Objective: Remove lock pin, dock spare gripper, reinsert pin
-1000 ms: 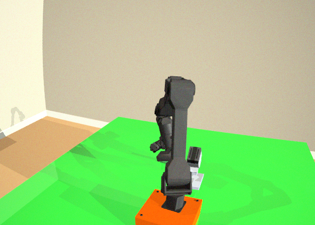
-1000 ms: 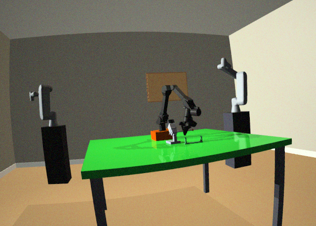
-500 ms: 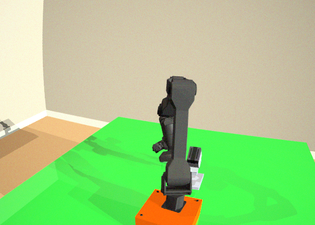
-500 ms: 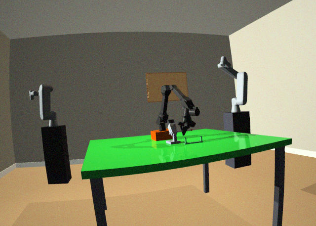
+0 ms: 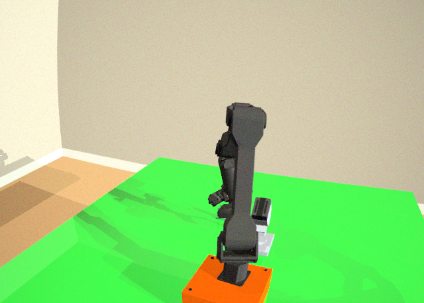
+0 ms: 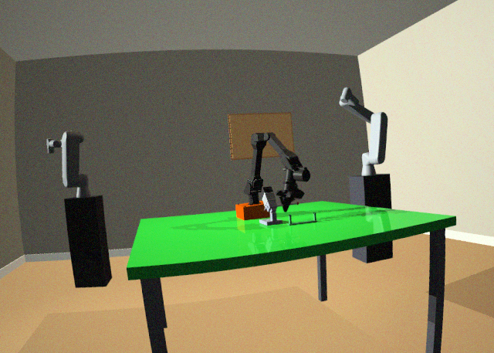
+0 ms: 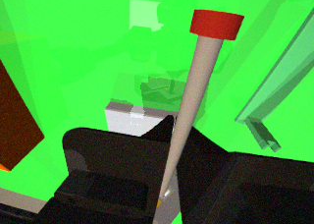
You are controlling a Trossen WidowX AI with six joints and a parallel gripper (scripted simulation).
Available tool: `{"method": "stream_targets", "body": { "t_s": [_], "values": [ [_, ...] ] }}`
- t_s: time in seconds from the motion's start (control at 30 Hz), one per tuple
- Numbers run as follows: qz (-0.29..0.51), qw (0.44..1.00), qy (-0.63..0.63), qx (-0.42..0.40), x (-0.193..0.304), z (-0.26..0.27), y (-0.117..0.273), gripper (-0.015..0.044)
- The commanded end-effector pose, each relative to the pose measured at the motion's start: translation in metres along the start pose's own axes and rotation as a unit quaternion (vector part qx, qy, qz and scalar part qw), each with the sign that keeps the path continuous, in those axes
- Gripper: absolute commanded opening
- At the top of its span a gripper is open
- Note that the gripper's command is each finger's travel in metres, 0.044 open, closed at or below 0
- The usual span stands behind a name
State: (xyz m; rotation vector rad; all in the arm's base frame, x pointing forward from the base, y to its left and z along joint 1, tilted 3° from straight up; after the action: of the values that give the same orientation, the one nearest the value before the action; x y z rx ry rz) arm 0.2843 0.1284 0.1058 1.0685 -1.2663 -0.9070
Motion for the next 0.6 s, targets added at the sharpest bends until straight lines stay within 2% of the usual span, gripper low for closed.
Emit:
{"method": "stream_targets", "body": {
  "t_s": [0.0,0.57],
  "values": [
    [0.003,1.000,0.003,0.001,0.003,0.000,-0.001,0.0000],
    [0.002,1.000,0.004,-0.001,0.014,0.000,-0.003,0.0000]
  ]
}}
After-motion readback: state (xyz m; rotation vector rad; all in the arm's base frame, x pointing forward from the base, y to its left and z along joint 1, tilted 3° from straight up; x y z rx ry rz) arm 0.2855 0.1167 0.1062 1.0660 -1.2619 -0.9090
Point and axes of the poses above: the point midway between the two fingers, 35 mm back from their tips, its own y axis back along the fingers, its own z axis across the jaws, x = y × z, the point moved 10 cm from there along y, back along the fingers, and after that the axes turned 1 degree about y, right-handed, at the moved point
